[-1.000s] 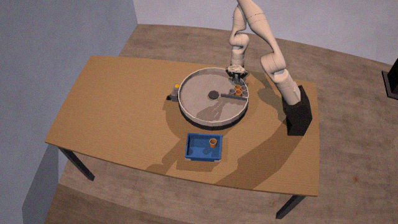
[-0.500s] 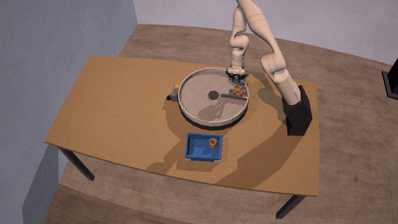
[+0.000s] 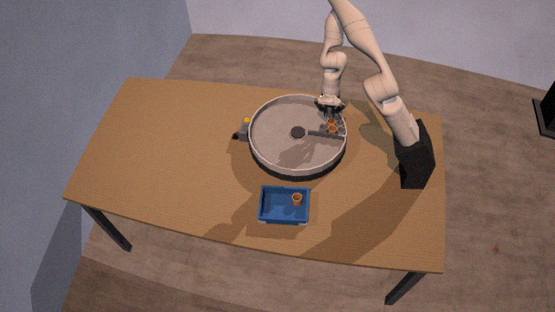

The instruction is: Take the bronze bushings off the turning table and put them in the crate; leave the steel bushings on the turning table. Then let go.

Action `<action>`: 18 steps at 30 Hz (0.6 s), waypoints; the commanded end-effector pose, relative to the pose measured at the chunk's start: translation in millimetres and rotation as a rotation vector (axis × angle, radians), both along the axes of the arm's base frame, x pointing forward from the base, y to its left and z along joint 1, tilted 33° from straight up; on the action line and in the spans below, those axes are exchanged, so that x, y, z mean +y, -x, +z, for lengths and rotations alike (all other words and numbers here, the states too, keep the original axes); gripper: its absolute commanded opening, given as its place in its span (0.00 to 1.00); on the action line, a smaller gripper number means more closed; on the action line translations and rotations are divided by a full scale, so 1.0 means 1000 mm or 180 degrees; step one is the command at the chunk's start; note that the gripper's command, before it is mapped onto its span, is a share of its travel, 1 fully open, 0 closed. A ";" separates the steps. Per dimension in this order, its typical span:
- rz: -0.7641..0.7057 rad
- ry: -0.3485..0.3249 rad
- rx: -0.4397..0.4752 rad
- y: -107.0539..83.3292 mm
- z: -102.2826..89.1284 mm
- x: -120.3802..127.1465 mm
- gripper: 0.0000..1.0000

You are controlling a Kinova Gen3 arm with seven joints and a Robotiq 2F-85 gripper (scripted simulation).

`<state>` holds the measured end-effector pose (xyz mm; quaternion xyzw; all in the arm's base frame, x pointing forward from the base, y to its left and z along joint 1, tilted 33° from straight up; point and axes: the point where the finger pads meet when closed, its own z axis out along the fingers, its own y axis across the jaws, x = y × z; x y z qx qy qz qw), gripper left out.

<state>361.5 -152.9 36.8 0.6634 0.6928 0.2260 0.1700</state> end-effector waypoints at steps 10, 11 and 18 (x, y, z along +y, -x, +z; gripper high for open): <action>0.0004 -0.0013 0.0003 -0.007 -0.011 0.003 0.18; 0.0004 -0.0013 0.0003 -0.007 -0.011 0.003 0.18; 0.0004 -0.0013 0.0002 -0.009 -0.014 0.003 0.18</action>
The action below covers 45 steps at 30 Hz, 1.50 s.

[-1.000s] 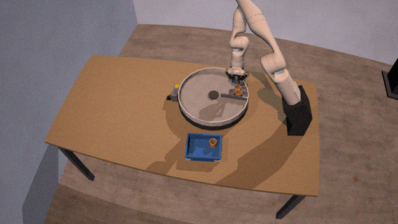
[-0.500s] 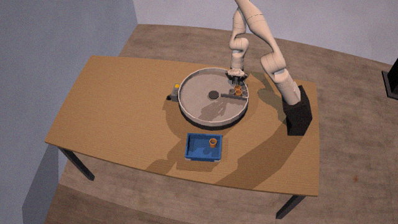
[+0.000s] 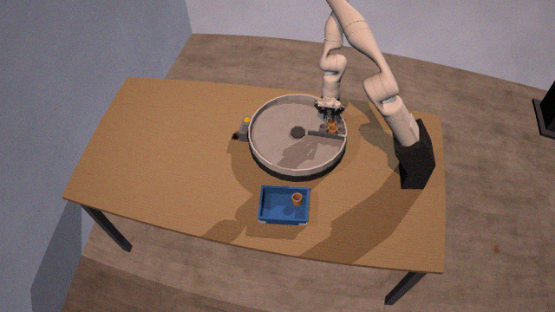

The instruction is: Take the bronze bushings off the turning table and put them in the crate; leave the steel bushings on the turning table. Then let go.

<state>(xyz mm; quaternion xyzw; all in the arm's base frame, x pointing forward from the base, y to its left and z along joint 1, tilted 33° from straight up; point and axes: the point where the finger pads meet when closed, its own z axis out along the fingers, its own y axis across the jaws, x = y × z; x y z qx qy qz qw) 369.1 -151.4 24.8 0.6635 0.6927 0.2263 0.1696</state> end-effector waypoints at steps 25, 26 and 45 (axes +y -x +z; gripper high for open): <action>0.0005 -0.0011 0.0002 -0.005 -0.009 0.002 0.18; 0.0005 -0.0011 0.0002 -0.005 -0.009 0.002 0.18; 0.0006 -0.0013 0.0002 -0.009 -0.014 0.003 0.18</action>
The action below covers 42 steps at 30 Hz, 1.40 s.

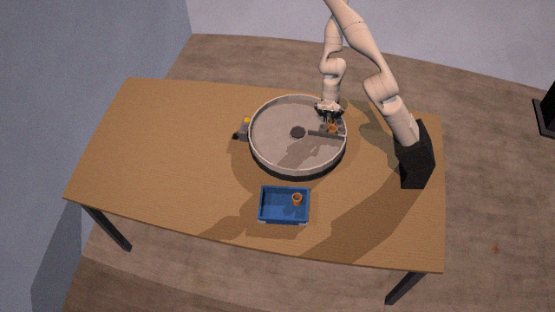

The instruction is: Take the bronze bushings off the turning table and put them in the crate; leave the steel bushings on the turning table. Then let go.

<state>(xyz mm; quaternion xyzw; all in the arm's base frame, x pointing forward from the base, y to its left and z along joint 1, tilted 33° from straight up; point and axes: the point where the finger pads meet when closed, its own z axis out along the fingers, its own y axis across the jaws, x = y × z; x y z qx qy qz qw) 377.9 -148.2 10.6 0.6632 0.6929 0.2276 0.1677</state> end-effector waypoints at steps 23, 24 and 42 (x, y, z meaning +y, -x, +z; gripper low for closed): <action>0.0010 0.0006 -0.0018 -0.002 0.002 0.000 0.00; 0.0010 0.0006 -0.0018 -0.002 0.002 0.000 0.00; 0.0011 0.0006 -0.0019 -0.003 0.002 0.000 0.00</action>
